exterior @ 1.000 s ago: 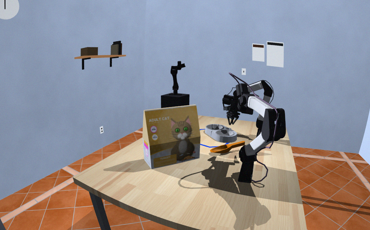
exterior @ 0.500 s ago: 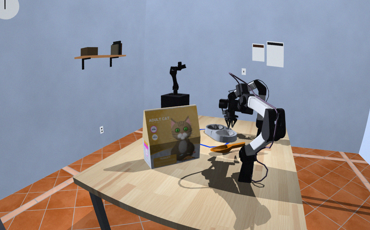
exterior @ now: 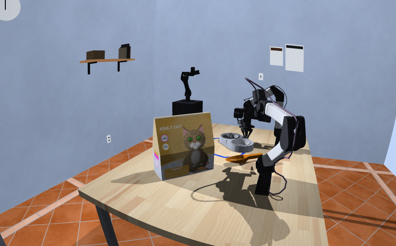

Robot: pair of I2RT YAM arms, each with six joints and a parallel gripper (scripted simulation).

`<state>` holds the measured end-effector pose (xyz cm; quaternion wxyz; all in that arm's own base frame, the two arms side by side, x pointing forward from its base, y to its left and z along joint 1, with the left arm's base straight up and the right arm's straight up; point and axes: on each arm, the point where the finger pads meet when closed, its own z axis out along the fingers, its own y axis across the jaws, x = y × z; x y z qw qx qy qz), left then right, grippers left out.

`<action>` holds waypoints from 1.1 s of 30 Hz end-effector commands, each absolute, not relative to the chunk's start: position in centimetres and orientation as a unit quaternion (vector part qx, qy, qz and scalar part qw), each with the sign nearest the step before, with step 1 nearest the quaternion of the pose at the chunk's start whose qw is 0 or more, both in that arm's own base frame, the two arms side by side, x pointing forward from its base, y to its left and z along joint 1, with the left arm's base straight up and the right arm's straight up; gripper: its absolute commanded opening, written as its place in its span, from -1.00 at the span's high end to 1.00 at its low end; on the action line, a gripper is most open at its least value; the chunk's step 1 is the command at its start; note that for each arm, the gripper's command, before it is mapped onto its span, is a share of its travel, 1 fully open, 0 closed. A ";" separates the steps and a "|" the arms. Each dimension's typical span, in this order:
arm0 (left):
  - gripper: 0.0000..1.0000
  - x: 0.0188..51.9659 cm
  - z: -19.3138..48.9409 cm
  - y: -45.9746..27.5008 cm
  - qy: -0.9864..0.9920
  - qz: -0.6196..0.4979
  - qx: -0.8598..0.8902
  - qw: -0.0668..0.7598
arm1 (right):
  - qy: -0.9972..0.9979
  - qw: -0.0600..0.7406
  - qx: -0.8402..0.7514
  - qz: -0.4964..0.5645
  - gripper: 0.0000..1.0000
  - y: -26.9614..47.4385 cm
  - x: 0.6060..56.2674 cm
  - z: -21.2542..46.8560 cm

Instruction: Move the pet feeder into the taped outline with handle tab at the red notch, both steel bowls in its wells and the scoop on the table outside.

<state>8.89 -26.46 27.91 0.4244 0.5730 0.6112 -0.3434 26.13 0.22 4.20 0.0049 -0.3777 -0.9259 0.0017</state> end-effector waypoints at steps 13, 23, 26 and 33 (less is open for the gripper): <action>-1.00 9.2 28.3 -26.8 0.606 -0.345 0.566 0.441 | -0.924 -0.001 -0.383 0.000 0.79 0.0 26.0 4.3; -1.00 9.2 28.3 -26.8 0.606 -0.345 0.566 0.441 | -0.897 -0.002 -0.443 -0.001 0.79 1.7 27.4 4.4; -1.00 9.2 28.3 -26.8 0.606 -0.345 0.566 0.441 | -0.895 -0.002 -0.445 -0.001 0.79 2.7 27.9 4.4; -1.00 9.2 28.3 -26.8 0.606 -0.345 0.566 0.441 | -0.893 -0.002 -0.450 -0.001 0.79 4.5 28.8 4.4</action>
